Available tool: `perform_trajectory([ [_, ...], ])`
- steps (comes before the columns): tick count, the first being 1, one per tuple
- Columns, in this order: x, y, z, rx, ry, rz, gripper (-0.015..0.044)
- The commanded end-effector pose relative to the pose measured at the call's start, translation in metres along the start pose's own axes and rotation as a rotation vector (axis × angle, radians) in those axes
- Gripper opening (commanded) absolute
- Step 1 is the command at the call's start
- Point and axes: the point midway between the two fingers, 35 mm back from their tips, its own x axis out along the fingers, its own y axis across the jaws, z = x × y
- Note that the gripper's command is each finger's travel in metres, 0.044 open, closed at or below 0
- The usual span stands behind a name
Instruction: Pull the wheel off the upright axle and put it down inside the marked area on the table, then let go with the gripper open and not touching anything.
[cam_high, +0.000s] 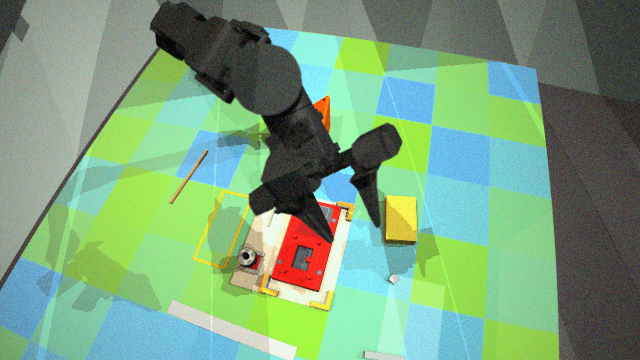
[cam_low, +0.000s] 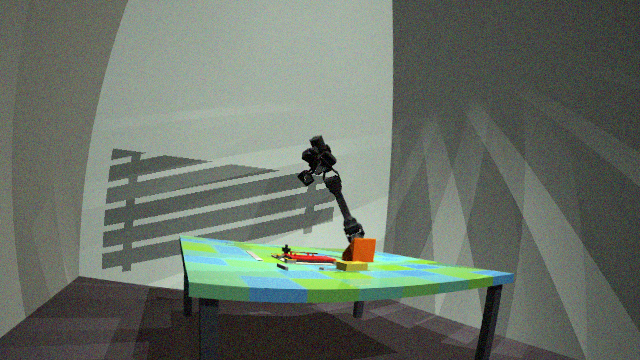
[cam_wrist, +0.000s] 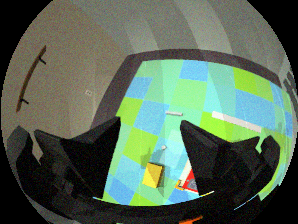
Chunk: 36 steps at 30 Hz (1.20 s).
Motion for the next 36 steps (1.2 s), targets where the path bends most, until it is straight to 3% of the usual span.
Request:
perform_trajectory([
  [1,0.017,-0.04,-0.01,0.022,0.08,-0.112,0.03],
  [13,0.038,-0.162,-0.048,0.081,0.339,-0.406,0.03],
  [25,0.024,-0.271,-0.101,0.123,0.641,-0.649,0.03],
  [36,0.017,-0.288,-0.105,0.126,0.678,-0.674,0.03],
])
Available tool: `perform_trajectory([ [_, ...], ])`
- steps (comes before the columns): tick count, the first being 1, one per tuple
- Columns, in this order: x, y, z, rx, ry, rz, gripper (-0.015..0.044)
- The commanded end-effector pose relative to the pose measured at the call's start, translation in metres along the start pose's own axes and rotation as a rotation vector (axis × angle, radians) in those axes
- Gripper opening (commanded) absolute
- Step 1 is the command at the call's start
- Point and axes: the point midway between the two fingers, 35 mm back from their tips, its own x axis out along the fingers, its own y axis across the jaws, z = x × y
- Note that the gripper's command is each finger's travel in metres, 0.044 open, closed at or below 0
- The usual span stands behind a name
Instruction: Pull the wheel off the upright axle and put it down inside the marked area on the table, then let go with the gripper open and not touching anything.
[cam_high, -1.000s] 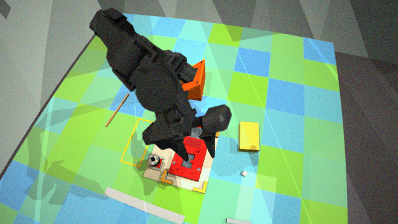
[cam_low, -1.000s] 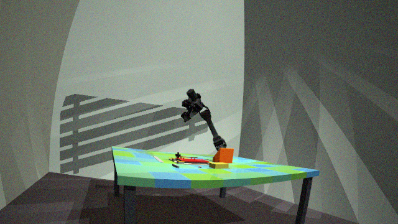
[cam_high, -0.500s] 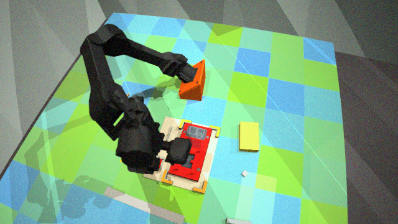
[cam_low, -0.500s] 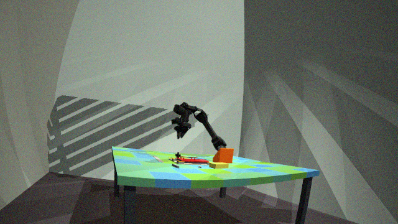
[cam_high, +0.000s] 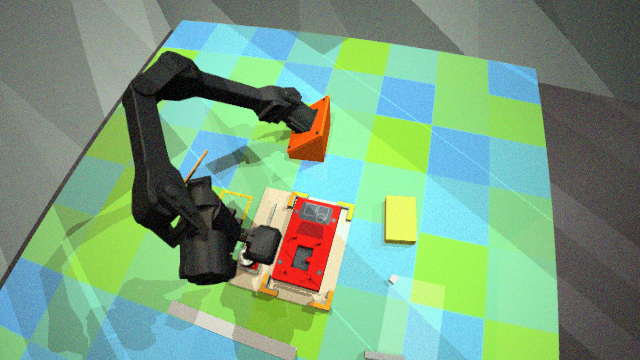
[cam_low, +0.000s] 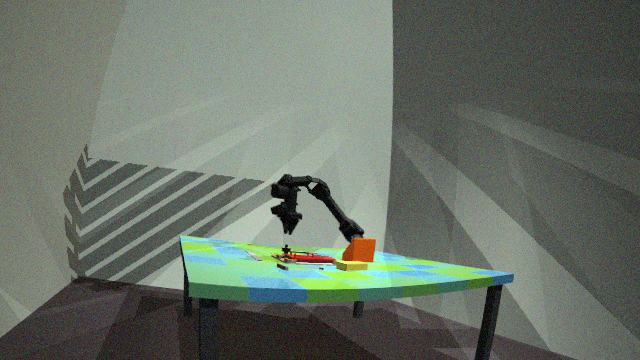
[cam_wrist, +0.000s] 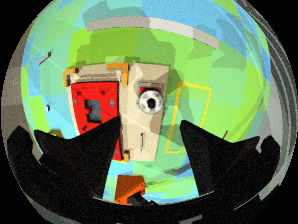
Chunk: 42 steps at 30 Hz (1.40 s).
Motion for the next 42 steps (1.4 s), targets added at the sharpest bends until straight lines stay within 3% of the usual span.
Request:
perform_trajectory([
  [1,0.0,-0.006,0.0,-0.003,0.001,-0.008,0.03],
  [24,0.075,-0.005,-0.001,-0.002,0.0,-0.011,0.03],
  [28,0.071,-0.005,-0.001,0.004,0.006,-0.005,0.0195],
  [36,0.071,-0.005,-0.001,0.004,0.006,-0.005,0.0142],
  [42,0.07,-0.005,0.0,0.004,0.006,-0.005,0.0],
])
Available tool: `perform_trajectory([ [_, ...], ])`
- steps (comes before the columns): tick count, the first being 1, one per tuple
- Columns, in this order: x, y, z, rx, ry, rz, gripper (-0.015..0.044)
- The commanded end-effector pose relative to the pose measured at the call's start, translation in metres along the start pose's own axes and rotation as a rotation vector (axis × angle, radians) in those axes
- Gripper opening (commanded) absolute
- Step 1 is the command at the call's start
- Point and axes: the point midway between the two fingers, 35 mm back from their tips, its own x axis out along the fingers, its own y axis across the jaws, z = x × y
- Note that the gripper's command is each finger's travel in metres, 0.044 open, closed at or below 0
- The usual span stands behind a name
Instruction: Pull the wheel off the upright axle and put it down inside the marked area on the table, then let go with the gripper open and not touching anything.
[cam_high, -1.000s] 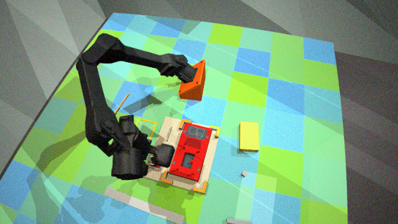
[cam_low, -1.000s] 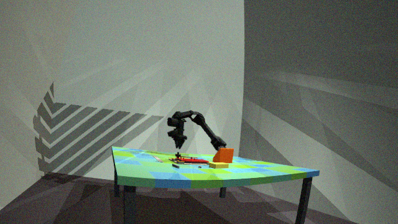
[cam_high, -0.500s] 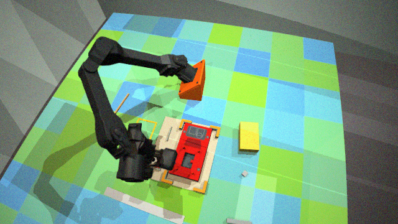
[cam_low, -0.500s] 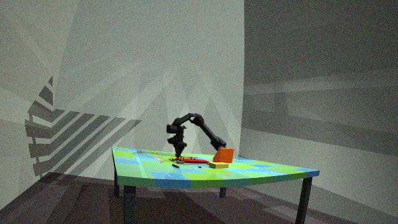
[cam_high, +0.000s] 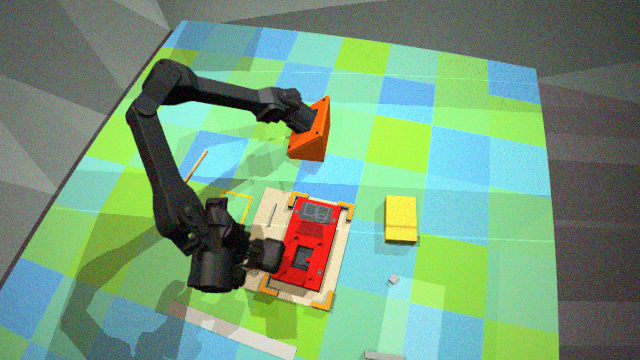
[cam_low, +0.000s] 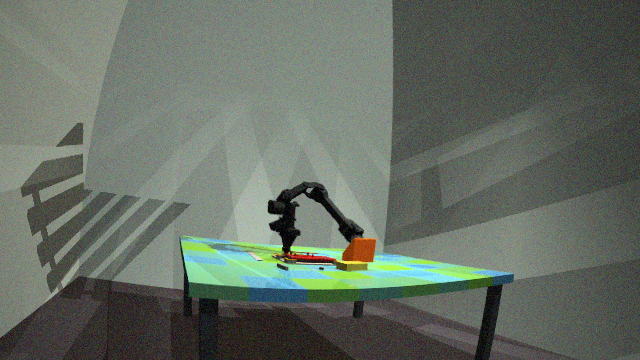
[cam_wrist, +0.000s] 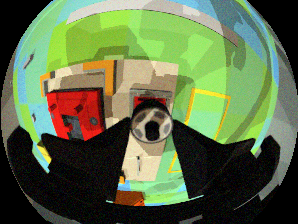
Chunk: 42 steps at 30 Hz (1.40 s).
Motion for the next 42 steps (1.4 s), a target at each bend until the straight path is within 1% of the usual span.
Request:
perform_trajectory([
  [1,-0.001,0.0,0.0,0.002,0.0,0.0,0.0],
  [42,-0.015,0.0,0.0,0.0,-0.002,-0.001,0.0],
])
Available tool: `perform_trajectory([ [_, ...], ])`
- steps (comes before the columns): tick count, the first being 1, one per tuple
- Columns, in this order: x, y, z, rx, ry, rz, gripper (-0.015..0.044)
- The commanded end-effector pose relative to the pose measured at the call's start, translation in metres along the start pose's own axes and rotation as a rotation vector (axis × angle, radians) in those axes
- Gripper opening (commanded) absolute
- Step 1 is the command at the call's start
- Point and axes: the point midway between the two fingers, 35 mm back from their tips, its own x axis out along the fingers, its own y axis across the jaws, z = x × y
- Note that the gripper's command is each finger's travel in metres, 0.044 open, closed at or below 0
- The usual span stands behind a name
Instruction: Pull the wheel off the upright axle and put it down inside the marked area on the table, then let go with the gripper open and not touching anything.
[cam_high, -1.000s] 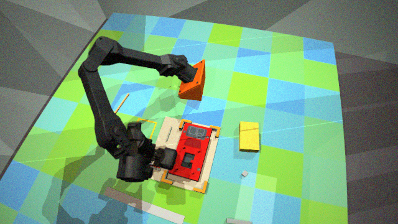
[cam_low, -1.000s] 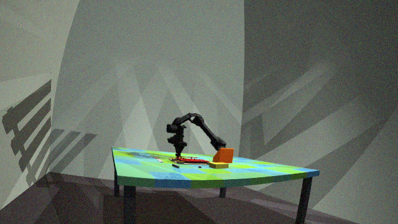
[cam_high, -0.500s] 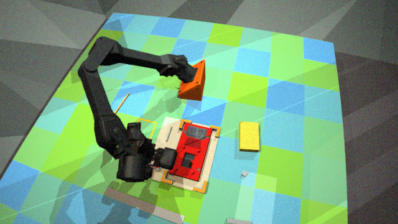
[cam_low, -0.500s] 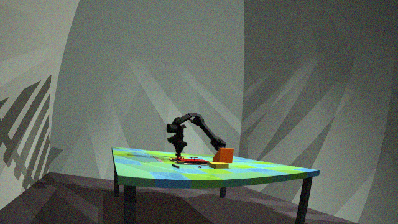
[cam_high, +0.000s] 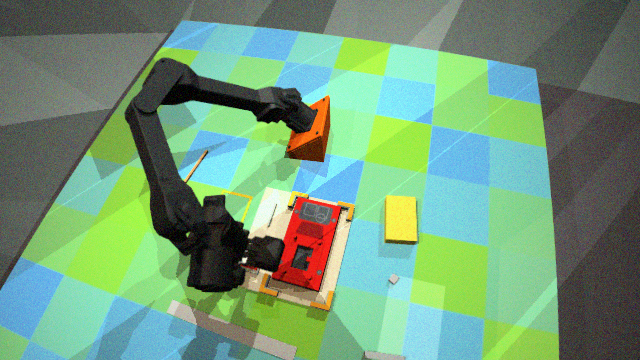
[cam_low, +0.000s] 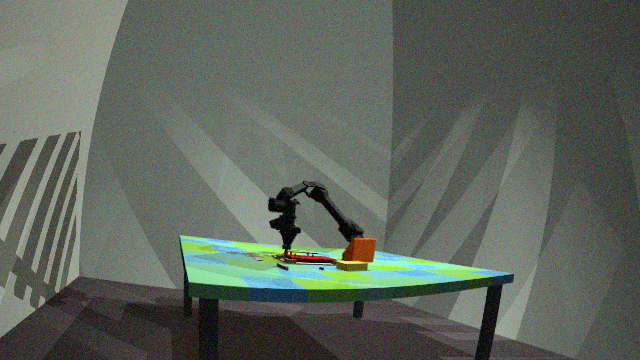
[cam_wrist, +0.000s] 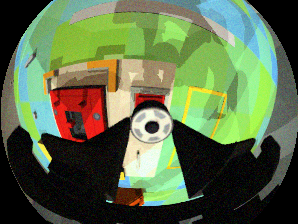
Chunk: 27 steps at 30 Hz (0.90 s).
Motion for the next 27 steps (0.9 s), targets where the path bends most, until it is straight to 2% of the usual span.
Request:
perform_trajectory([
  [1,-0.0042,0.0004,0.0009,0.003,-0.007,0.002,0.0],
  [27,-0.0128,0.0005,0.0008,0.002,-0.008,0.001,0.0],
])
